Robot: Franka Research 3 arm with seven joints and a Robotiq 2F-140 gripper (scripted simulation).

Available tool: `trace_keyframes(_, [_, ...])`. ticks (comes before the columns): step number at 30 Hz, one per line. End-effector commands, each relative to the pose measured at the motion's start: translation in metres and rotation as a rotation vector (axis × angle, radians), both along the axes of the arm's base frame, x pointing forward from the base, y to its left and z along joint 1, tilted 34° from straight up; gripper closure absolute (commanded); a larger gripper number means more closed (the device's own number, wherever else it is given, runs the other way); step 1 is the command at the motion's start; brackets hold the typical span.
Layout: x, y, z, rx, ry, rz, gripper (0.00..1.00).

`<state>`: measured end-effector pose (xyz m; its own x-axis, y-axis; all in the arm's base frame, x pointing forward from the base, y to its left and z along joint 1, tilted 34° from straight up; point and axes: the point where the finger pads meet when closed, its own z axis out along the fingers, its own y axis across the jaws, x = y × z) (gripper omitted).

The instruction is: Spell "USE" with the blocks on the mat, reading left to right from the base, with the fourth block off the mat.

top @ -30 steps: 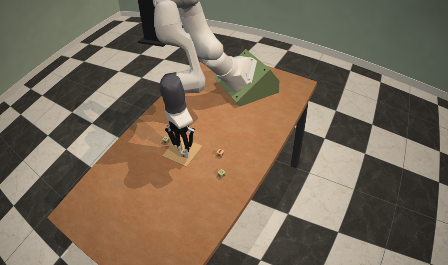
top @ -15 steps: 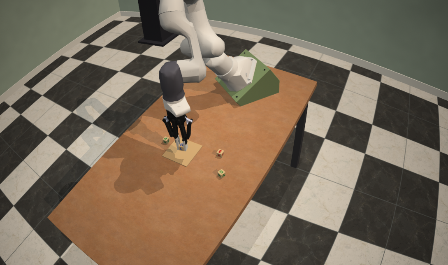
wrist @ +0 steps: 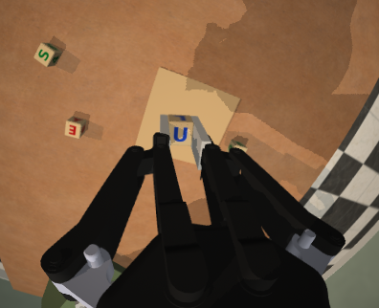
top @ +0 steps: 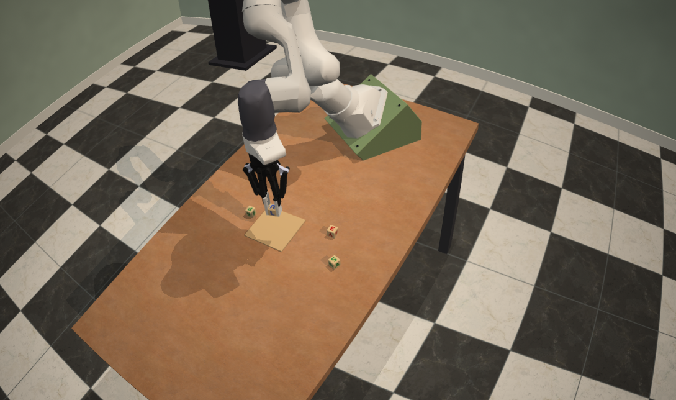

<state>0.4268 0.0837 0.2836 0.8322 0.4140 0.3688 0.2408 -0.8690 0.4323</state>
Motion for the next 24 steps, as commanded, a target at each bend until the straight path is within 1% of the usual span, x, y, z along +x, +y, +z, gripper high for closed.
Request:
trace_keyframes(1, [-0.002, -0.002, -0.001, -0.009, 0.013, 0.003, 0.87])
trace_keyframes(3, [-0.004, -0.001, -0.002, 0.006, 0.005, -0.020, 0.87])
trace_keyframes(5, [-0.008, 0.001, -0.005, 0.065, -0.028, -0.119, 0.87])
trace_keyframes(6, [-0.008, 0.002, -0.005, 0.076, -0.033, -0.137, 0.87])
trace_keyframes(11, [-0.011, 0.004, -0.007, 0.113, -0.054, -0.199, 0.87])
trace_keyframes(13, [-0.011, 0.004, -0.007, 0.113, -0.054, -0.199, 0.87])
trace_keyframes(14, [-0.012, 0.004, -0.008, 0.133, -0.066, -0.233, 0.87])
trace_keyframes(19, [-0.015, 0.006, -0.011, 0.173, -0.088, -0.300, 0.87])
trace_keyframes(24, [-0.015, 0.006, -0.011, 0.176, -0.089, -0.305, 0.87])
